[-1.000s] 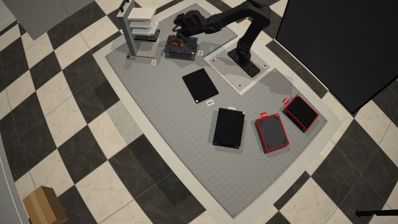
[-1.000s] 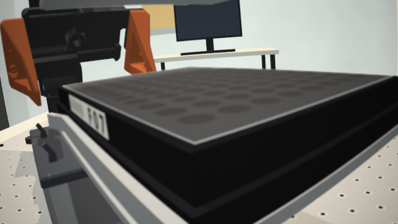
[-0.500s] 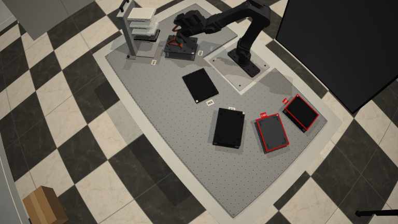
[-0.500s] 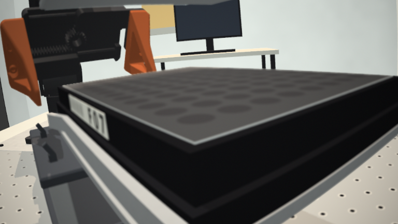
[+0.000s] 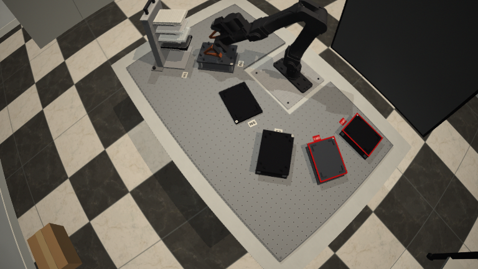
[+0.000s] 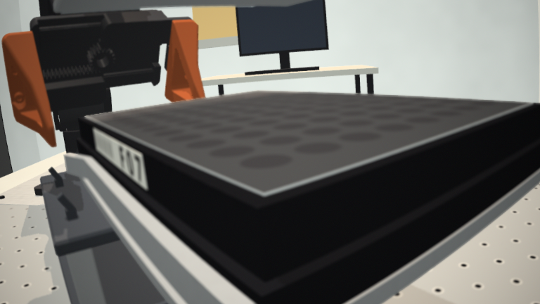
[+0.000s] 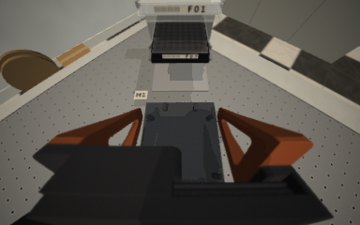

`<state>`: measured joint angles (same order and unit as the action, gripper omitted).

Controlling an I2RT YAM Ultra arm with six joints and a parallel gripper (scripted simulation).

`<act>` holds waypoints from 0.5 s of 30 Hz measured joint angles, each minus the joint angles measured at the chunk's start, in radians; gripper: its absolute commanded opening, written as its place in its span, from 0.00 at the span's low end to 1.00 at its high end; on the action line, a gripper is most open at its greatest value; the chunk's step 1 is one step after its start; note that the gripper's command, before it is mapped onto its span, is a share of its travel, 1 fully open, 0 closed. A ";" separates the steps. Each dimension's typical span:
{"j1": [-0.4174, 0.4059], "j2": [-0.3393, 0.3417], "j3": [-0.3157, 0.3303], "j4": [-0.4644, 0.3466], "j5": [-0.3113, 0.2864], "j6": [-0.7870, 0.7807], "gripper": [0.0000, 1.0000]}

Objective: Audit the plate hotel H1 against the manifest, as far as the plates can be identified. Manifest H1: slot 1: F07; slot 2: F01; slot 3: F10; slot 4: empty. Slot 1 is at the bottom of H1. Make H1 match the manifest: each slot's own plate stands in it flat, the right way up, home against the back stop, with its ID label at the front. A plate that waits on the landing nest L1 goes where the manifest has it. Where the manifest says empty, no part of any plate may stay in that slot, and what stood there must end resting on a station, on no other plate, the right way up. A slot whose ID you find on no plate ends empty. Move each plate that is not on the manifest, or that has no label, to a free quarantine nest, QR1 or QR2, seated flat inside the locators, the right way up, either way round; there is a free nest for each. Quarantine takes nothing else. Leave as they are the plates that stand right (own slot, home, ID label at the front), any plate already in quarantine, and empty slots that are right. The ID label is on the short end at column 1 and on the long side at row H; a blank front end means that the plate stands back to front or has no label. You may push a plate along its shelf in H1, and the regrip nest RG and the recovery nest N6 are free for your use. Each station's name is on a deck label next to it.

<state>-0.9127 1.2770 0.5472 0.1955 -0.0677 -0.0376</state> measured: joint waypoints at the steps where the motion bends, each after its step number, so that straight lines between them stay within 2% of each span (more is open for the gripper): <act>1: -0.002 -0.006 -0.002 -0.003 0.000 0.000 1.00; 15: -0.006 -0.098 -0.051 -0.033 -0.005 -0.001 1.00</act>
<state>-0.9188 1.1790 0.4965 0.1627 -0.0731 -0.0383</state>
